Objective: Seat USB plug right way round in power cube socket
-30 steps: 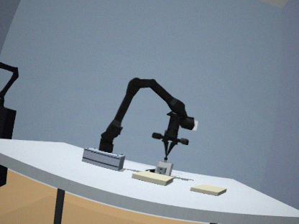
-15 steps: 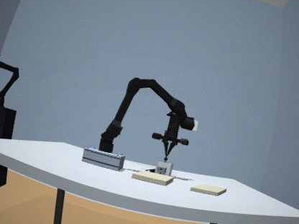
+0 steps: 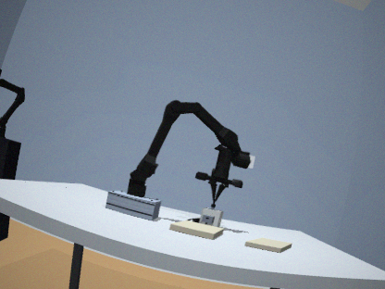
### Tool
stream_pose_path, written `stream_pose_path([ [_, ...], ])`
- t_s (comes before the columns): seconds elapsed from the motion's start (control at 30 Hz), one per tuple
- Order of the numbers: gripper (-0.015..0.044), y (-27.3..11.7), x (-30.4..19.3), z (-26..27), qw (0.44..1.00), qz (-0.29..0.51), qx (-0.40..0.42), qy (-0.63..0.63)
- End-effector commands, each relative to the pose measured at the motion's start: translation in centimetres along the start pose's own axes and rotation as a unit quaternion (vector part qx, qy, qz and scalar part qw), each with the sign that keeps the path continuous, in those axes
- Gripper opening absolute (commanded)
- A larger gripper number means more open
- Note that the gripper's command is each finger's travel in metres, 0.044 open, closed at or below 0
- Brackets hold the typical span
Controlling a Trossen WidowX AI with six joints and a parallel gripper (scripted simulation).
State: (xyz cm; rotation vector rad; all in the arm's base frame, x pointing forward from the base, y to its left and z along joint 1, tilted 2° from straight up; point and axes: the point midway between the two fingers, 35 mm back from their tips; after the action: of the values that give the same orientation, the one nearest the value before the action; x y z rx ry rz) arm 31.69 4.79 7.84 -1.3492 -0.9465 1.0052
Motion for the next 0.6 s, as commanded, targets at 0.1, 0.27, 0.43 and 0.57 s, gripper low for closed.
stream_pose_path([
  [0.1,0.0,0.12,-0.02,-0.04,1.0,0.001,-0.001,0.003],
  [0.27,0.0,0.18,-0.02,-0.04,1.0,0.001,-0.001,0.003],
  [0.43,0.0,0.24,-0.02,-0.04,1.0,0.001,-0.001,0.003],
  [0.57,0.0,0.29,-0.02,-0.04,1.0,0.001,-0.001,0.003],
])
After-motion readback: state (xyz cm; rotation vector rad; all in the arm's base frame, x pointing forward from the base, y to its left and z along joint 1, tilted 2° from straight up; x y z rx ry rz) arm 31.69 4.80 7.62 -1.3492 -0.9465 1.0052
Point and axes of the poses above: the point midway between the two fingers, 35 mm back from their tips, its own y axis out along the fingers, its own z axis across the jaws, x = y × z, and after that the axes turned 2 degrees about -y, right-handed
